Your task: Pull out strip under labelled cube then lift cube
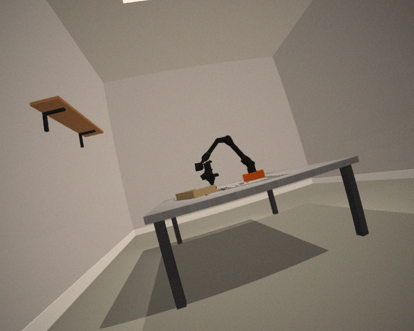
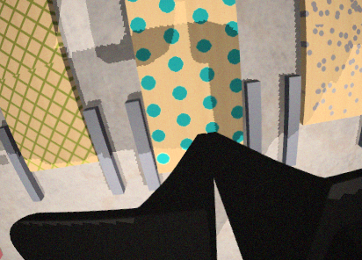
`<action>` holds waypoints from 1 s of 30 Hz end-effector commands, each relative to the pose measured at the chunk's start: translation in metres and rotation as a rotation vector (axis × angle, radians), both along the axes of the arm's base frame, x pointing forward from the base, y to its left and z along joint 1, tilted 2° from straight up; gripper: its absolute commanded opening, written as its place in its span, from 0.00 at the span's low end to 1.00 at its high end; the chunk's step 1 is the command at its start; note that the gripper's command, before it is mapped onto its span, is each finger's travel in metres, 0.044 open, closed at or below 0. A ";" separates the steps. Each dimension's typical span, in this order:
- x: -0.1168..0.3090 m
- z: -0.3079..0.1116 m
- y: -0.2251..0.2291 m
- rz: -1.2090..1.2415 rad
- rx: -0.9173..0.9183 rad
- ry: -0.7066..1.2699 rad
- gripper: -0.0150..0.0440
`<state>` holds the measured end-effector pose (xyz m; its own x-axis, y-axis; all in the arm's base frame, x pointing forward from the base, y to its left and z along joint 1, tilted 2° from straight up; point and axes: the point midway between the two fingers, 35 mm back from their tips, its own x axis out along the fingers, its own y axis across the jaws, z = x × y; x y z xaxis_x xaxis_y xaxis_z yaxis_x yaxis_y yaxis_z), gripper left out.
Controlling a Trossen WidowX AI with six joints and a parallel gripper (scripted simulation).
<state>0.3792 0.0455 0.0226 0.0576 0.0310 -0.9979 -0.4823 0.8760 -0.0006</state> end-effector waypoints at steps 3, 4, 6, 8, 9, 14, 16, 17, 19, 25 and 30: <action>-0.003 -0.012 0.000 0.003 0.002 0.009 0.25; -0.003 -0.014 0.000 0.003 0.002 0.009 0.25; -0.003 -0.017 0.000 0.003 0.002 0.009 0.25; -0.003 -0.021 0.000 0.003 0.002 0.009 0.25; -0.004 -0.022 0.000 0.003 0.002 0.009 0.25; -0.005 -0.029 0.000 0.003 0.002 0.009 0.25; -0.005 -0.029 0.000 0.003 0.002 0.009 0.25; -0.005 -0.029 0.000 0.003 0.002 0.009 0.25; -0.005 -0.029 0.000 0.003 0.002 0.009 0.25; -0.005 -0.029 0.000 0.003 0.002 0.009 0.25; -0.005 -0.030 0.000 0.003 0.002 0.009 0.25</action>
